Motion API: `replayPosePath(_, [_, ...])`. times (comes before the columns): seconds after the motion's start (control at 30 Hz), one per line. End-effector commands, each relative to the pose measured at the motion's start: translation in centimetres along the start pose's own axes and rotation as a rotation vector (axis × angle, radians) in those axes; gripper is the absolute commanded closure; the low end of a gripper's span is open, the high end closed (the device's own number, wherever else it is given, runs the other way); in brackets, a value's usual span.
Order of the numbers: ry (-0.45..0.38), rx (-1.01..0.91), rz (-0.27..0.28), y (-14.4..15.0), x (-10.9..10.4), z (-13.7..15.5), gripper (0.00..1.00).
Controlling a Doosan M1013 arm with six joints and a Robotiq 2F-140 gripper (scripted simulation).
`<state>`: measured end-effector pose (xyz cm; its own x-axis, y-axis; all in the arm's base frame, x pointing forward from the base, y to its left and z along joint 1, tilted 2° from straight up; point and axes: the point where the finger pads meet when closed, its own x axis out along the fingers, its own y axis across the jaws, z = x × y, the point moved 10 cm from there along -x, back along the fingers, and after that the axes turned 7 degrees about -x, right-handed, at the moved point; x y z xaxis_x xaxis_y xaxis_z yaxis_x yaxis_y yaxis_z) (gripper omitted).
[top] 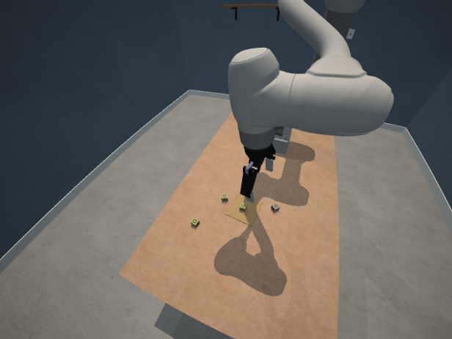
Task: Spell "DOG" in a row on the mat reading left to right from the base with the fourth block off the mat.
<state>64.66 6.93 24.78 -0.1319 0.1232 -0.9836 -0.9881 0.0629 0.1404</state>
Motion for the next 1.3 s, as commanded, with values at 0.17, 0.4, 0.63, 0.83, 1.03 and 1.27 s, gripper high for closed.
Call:
replayPosePath(0.17, [0.013,-0.286,-0.02,-0.1,-2.8,-0.8,0.0])
replayPosePath(0.4, [0.029,-0.46,-0.03,-0.1,-4.5,-1.2,0.0])
replayPosePath(0.63, [0.052,-0.676,-0.039,0.0,-6.7,-1.8,0.0])
replayPosePath(0.83, [0.073,-0.851,-0.043,0.1,-8.5,-2.3,0.0])
replayPosePath(1.03, [0.095,-1.022,-0.044,0.3,-10.3,-2.7,0.0])
replayPosePath(1.27, [0.122,-1.21,-0.04,0.5,-12.2,-3.3,0.0])
